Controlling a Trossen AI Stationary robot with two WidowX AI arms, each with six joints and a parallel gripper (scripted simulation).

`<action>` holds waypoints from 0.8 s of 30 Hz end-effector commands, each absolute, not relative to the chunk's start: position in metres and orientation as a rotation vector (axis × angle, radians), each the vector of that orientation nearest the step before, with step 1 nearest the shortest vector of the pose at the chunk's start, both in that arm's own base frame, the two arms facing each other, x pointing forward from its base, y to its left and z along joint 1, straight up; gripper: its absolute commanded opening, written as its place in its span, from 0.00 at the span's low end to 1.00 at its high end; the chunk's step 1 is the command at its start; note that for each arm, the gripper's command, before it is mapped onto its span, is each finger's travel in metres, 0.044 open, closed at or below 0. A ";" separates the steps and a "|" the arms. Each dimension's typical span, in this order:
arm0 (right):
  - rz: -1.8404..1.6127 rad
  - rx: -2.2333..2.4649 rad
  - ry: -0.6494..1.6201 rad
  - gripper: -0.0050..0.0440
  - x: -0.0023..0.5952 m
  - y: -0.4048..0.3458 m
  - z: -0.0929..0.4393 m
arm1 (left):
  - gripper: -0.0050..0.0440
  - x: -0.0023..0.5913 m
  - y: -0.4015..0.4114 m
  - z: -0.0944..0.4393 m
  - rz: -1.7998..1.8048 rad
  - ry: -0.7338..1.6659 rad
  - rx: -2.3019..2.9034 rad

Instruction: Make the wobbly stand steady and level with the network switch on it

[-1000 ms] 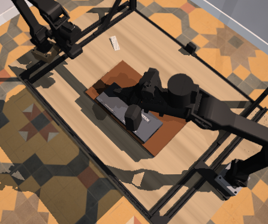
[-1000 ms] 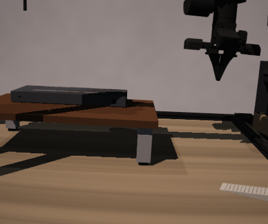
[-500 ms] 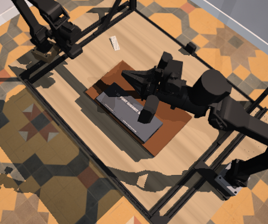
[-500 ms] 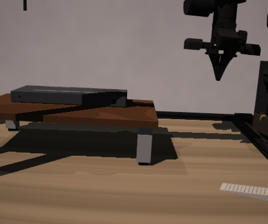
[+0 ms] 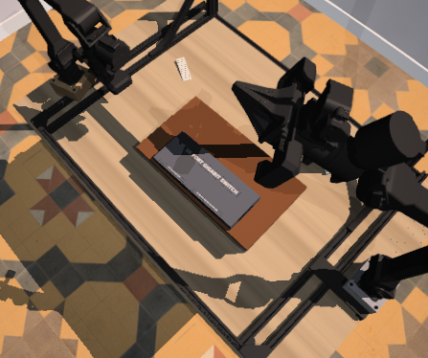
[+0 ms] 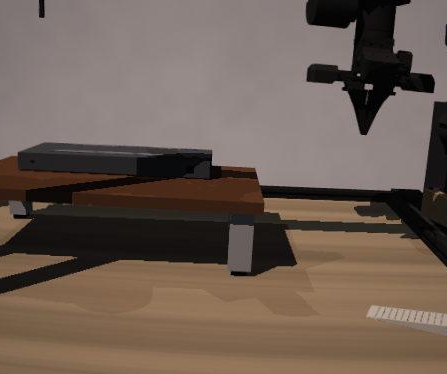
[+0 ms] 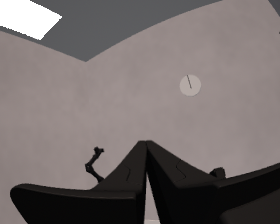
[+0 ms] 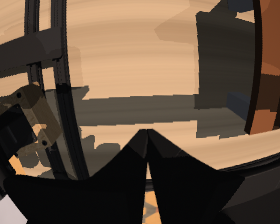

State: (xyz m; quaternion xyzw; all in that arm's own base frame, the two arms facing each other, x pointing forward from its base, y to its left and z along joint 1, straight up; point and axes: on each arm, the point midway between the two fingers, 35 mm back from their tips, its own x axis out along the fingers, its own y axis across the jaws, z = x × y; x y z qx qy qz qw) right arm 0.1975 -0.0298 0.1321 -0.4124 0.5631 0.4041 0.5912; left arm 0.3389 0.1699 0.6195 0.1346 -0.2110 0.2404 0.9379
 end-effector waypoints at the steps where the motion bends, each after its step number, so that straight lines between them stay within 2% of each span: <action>1: 0.940 -0.959 1.310 0.10 0.198 -0.030 0.132 | 0.10 0.298 0.149 0.675 0.492 -0.636 0.295; 9: 0.940 -0.959 1.310 0.10 0.198 -0.030 0.132 | 0.10 0.289 0.145 0.679 0.490 -0.665 0.300; 19: 0.940 -0.959 1.310 0.10 0.198 -0.030 0.132 | 0.10 0.194 0.097 0.755 0.462 -1.061 0.334; 24: 0.940 -0.959 1.310 0.10 0.198 -0.030 0.132 | 0.10 0.194 0.097 0.755 0.462 -1.061 0.334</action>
